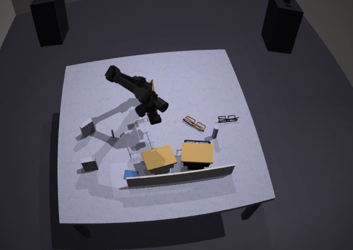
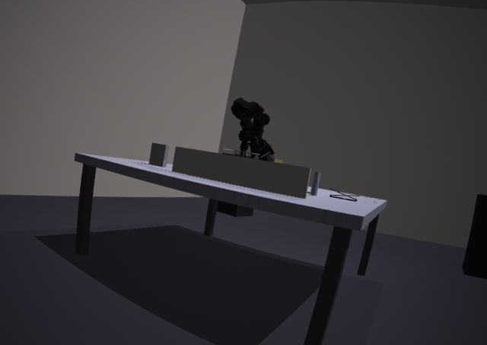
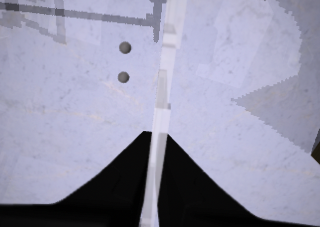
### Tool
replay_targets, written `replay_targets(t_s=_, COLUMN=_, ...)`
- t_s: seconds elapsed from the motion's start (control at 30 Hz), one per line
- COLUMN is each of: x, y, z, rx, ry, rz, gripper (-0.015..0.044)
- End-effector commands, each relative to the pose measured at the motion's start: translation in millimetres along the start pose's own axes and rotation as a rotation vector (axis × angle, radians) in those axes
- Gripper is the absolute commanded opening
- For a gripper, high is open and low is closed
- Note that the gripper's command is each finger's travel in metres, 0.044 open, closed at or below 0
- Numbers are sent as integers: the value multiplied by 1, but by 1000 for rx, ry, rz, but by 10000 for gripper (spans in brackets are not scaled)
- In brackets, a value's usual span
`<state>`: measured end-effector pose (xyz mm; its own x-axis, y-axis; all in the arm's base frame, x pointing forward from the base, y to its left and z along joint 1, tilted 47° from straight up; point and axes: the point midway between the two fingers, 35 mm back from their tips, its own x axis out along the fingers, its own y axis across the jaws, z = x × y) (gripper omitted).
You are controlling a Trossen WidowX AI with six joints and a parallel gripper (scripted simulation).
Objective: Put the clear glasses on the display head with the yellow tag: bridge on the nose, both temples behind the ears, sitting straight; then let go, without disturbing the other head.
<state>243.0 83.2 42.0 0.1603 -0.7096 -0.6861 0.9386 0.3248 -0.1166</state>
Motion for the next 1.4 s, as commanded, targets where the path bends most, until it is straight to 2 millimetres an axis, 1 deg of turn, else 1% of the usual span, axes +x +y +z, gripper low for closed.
replay_targets(t_s=0.0, x=3, y=0, z=1, rx=-2, ry=12, rz=24, gripper=0)
replay_targets(t_s=0.2, x=13, y=-1, z=-1, rx=-2, ry=1, rz=54, gripper=0)
replay_targets(t_s=0.53, x=26, y=-2, z=0, rx=-2, ry=-9, rz=22, gripper=0)
replay_targets(t_s=1.13, x=49, y=-2, z=2, rx=-2, ry=-10, rz=23, gripper=0)
replay_targets(t_s=1.37, x=50, y=1, z=2, rx=-2, ry=-10, rz=24, gripper=0)
